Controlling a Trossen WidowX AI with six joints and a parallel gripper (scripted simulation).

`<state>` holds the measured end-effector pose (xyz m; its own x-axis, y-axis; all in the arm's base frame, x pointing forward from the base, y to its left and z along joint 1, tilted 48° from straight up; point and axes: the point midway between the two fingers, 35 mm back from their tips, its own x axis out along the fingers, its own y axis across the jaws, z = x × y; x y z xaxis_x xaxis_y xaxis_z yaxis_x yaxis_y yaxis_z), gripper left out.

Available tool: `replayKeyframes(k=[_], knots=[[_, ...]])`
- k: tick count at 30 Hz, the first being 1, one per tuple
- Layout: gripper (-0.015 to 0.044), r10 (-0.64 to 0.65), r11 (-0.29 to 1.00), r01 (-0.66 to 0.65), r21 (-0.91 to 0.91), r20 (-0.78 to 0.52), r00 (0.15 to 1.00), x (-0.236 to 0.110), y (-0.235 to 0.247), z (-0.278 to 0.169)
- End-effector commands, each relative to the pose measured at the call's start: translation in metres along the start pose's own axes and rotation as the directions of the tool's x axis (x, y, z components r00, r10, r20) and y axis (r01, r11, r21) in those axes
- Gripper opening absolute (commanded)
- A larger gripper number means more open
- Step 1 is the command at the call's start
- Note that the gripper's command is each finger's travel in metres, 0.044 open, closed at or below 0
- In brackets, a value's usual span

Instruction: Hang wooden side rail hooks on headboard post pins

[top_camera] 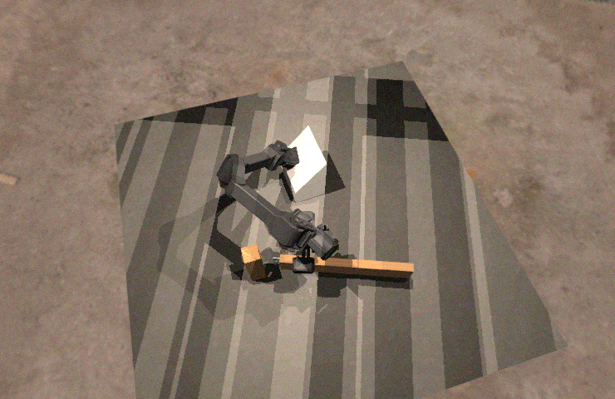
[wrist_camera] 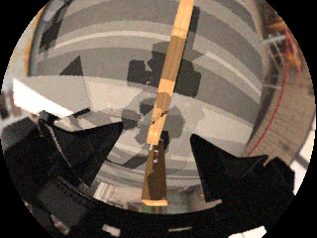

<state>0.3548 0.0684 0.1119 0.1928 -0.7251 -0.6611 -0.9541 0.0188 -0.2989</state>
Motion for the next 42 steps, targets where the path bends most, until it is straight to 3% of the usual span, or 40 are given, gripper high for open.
replayKeyframes(k=[1, 5, 9, 16, 42], knots=[[0.044, 0.014, 0.998, -0.015, 0.06, 0.013, 1.0, 0.0, -0.003, 0.006], [0.044, 0.014, 0.998, -0.015, 0.06, 0.013, 1.0, 0.002, -0.003, 0.006], [0.044, 0.013, 0.998, -0.014, 0.06, 0.013, 1.0, 0.033, -0.002, 0.006], [0.044, 0.013, 0.998, -0.014, 0.061, 0.012, 1.0, 0.049, -0.002, 0.006], [0.044, 0.013, 0.998, -0.014, 0.061, 0.013, 1.0, 0.088, -0.003, 0.008]])
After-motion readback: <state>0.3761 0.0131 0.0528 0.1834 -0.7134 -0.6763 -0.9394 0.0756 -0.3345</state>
